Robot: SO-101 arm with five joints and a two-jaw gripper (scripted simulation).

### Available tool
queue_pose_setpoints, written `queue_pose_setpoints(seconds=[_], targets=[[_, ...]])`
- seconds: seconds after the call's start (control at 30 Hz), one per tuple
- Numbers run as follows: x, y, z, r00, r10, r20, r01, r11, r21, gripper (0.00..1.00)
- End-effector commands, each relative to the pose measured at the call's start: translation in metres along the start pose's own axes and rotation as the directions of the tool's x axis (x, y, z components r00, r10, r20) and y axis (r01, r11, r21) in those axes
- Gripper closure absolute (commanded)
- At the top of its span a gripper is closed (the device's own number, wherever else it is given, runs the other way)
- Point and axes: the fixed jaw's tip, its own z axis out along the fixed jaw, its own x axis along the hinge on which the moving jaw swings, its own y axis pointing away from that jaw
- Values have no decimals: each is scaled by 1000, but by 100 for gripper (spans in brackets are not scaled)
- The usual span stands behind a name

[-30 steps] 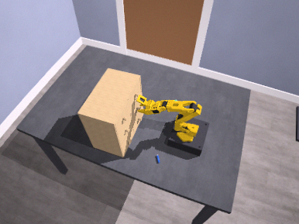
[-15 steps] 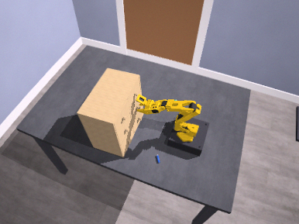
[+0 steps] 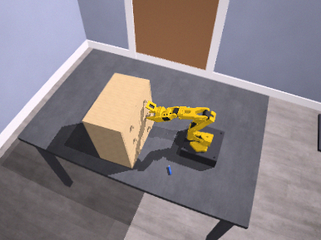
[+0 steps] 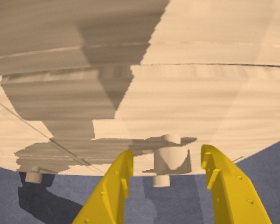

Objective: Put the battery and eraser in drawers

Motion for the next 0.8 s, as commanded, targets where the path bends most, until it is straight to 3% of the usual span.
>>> queue_pose_setpoints(seconds=[0.0, 0.77], targets=[[6, -5, 6, 999, 7, -44, -7, 1000, 15, 79], [10, -5, 9, 998, 8, -65, -7, 1000, 16, 79]])
